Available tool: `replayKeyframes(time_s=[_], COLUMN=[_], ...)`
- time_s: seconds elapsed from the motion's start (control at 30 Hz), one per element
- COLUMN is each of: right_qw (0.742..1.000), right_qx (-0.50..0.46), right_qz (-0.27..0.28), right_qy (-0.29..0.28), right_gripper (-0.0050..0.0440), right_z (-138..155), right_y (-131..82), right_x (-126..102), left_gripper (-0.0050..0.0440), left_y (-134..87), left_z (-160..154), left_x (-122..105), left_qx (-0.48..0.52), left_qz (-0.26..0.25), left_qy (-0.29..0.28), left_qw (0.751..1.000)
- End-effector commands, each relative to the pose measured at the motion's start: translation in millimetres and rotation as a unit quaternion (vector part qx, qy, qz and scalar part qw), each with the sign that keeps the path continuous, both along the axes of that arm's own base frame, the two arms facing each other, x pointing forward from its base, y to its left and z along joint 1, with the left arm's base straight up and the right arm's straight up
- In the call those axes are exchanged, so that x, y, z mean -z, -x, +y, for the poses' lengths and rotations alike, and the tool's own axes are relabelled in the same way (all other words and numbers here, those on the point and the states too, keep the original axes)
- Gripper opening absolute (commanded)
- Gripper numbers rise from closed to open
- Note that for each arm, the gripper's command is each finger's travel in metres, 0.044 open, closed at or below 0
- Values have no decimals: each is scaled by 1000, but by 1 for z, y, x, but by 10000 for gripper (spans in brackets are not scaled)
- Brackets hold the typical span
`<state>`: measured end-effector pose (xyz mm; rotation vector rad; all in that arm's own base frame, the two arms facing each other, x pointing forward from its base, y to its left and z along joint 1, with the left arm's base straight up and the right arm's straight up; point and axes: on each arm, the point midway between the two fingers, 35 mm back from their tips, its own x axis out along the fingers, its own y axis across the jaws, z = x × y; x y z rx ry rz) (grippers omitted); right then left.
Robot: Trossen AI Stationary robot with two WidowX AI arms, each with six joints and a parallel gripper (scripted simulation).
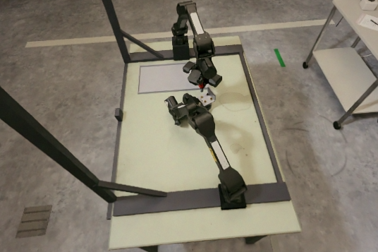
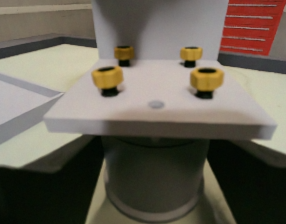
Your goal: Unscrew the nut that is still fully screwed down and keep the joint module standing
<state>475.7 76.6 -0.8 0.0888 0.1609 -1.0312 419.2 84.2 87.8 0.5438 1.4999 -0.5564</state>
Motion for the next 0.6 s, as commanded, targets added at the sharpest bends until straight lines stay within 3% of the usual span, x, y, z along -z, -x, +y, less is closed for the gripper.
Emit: replayKeyframes(time_s=[0.0,0.27,0.5,0.57], right_qw=[1000,1000,1000,1000], right_qx=[1,1,1,1], right_qz=[-23,-23,-23,-23], right_qy=[-11,-11,-11,-11], right_gripper=[245,245,245,245], right_z=[1,1,1,1], right_y=[-5,-5,-5,-5], right_x=[-23,-23,-23,-23], left_gripper=[130,130,130,130], left_y=[-3,-4,-4,-3], left_z=[2,2,2,2], left_x=[-17,-30,-32,-23], left_qx=[-1,-1,-1,-1], left_qz=[-22,-35,-33,-22], left_qy=[-4,-7,-7,-4], left_qw=[1000,999,999,1000])
